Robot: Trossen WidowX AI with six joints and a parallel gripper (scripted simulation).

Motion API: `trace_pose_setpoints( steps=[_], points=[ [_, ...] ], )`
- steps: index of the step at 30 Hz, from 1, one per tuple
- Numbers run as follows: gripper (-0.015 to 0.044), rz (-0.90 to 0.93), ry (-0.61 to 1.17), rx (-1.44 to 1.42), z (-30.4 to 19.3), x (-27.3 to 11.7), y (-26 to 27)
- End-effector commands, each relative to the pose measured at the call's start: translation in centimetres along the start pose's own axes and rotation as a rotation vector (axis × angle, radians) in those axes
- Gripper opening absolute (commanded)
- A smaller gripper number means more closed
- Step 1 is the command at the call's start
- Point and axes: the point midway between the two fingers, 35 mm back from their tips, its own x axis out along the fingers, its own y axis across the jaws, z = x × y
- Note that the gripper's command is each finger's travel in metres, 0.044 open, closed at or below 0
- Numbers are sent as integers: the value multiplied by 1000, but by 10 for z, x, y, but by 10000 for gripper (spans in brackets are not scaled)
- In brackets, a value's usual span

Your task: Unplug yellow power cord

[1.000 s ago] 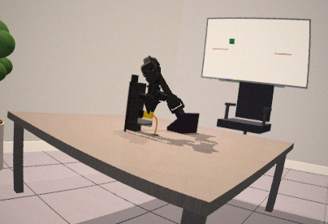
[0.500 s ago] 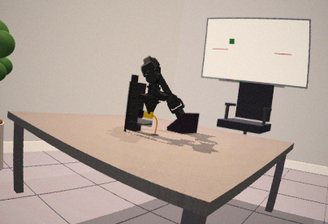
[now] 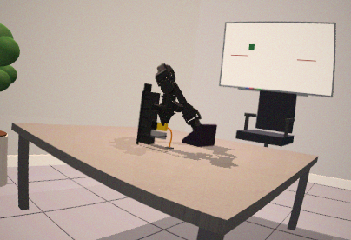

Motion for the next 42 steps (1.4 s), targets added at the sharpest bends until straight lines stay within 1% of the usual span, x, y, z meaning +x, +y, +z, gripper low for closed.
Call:
trace_pose_setpoints(
  steps=[1,21,25,34,37,38,40,42],
  points=[
    [0,-3,-34,-15,24,-3,-1],
    [0,-3,-35,-18,56,-8,2],
    [105,-1,-29,-18,41,-5,1],
    [341,-1,-29,-18,41,-5,1],
    [420,-2,-32,-18,56,-9,0],
    [440,-2,-33,-18,66,-12,0],
    [440,-2,-34,-18,89,-17,1],
    [440,-2,-33,-18,101,-19,2]
  ],
)
